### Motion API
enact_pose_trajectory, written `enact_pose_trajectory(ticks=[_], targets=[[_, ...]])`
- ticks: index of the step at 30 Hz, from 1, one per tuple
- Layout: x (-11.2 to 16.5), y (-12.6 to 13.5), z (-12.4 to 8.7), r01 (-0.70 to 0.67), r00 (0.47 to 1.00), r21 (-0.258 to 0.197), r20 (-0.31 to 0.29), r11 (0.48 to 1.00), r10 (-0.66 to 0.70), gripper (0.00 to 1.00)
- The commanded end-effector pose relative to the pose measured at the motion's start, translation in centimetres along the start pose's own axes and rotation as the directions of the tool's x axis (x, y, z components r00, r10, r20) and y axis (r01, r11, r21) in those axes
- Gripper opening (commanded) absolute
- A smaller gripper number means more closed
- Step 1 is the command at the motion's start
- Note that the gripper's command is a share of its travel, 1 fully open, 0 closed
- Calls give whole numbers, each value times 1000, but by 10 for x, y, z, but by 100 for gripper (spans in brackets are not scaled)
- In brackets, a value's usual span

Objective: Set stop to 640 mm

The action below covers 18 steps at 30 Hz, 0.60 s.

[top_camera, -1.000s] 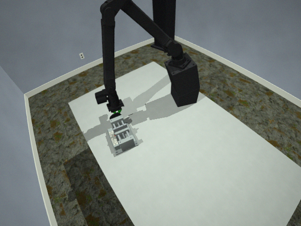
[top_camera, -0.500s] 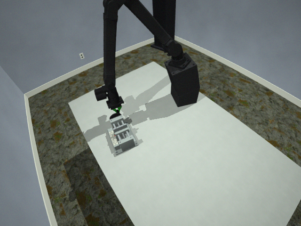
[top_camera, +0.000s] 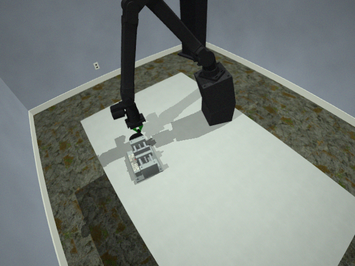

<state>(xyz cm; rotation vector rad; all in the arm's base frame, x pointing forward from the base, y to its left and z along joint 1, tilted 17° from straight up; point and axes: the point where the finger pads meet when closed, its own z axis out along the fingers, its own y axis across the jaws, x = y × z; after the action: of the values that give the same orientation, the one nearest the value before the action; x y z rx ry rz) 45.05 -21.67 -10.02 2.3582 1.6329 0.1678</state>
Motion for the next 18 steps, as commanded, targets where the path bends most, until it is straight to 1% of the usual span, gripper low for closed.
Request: enact_pose_trajectory(ticks=[1, 16, 18], targets=[[-3, 11, -2, -13, 1000, -7, 10, 1000, 13, 6], [-3, 10, -3, -12, 1000, -7, 10, 1000, 12, 6], [-3, 17, -11, -13, 1000, -25, 11, 1000, 13, 6]])
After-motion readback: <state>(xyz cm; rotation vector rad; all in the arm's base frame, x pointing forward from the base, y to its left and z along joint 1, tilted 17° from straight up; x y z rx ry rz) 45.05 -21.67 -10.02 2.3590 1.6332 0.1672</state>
